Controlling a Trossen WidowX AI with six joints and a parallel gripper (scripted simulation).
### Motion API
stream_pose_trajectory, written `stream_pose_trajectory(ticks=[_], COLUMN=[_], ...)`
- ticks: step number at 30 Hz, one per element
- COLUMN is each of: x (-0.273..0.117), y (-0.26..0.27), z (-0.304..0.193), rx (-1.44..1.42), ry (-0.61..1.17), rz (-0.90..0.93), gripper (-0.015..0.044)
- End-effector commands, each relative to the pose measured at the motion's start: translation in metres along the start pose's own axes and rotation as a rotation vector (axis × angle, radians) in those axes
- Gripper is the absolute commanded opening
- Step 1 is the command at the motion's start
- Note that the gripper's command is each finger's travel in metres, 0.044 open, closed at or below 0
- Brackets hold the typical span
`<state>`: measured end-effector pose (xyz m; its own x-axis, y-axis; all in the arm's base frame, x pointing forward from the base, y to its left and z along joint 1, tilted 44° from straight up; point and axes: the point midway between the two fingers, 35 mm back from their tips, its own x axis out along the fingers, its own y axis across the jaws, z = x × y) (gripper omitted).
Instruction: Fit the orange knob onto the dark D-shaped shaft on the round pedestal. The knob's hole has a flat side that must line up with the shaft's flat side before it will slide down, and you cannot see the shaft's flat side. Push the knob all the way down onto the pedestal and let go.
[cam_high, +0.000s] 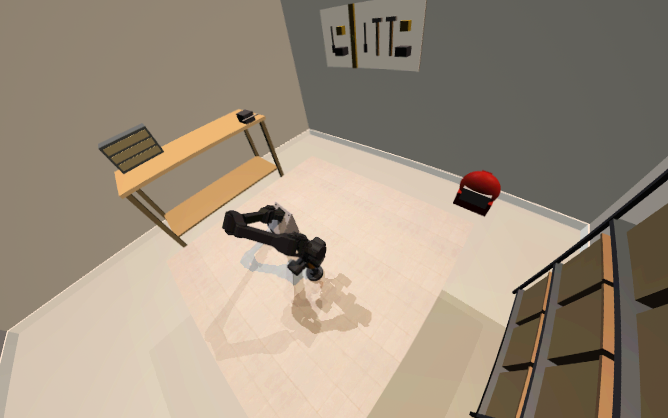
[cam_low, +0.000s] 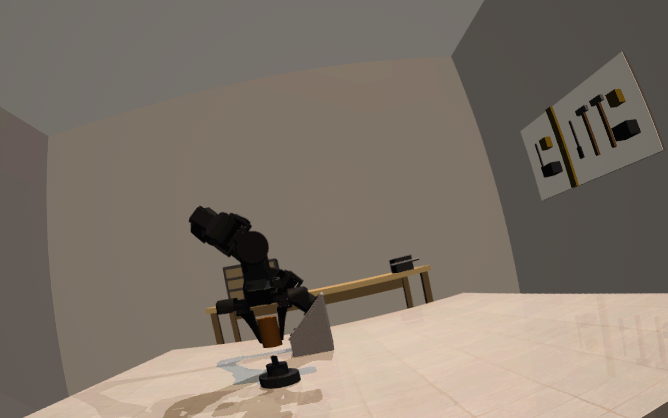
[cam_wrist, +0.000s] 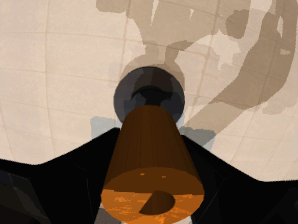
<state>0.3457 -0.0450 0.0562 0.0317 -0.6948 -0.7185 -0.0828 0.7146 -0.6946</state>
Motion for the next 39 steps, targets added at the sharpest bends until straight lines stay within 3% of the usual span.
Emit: stream_pose_trajectory(ticks=[1,8,39], x=[0.004,0.022,0.016], y=[-0.002,-0.002,-0.003], z=[0.001,0.000,0.000], rx=[-0.001,-0.001,-0.049], ry=[-0.009,-0.009,-0.009], rz=[-0.003,-0.004,-0.004], gripper=[0.0000,0.0000,0.0000])
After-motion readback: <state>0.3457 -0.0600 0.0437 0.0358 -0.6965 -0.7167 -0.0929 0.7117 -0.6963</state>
